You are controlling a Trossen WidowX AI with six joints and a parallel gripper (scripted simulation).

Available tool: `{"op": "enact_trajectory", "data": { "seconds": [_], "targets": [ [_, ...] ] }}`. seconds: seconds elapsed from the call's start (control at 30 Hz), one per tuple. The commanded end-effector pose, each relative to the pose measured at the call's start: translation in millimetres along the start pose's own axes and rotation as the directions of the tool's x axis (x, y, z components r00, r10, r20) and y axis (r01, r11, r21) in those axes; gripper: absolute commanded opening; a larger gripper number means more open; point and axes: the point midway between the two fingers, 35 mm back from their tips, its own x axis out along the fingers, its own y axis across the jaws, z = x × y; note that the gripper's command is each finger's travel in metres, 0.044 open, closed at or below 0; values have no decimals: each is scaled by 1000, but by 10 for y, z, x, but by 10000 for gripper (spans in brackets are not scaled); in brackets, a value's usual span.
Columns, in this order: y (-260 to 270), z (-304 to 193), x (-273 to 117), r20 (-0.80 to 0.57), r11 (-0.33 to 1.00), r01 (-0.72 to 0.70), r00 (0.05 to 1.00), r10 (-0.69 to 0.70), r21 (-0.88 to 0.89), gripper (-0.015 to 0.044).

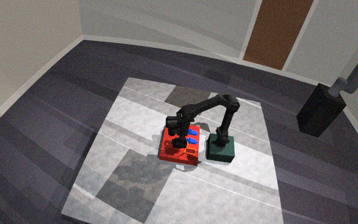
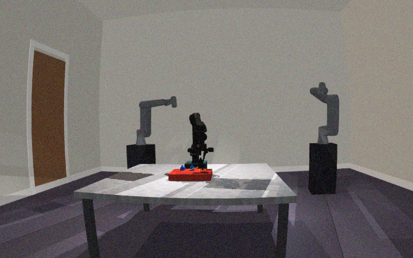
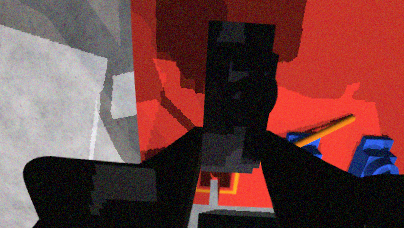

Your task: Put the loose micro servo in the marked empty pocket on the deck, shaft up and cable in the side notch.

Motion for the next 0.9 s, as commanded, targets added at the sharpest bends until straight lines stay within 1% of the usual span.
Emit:
{"op": "enact_trajectory", "data": {
  "seconds": [0.0,0.53,0.87],
  "targets": [
    [1,-158,-10,5,1000,2,1000,-2,3,0],
    [5,-865,-2,-1,1000,2,1000,-2,3,0],
    [6,-892,80,-1,1000,2,1000,-2,3,0]
  ]
}}
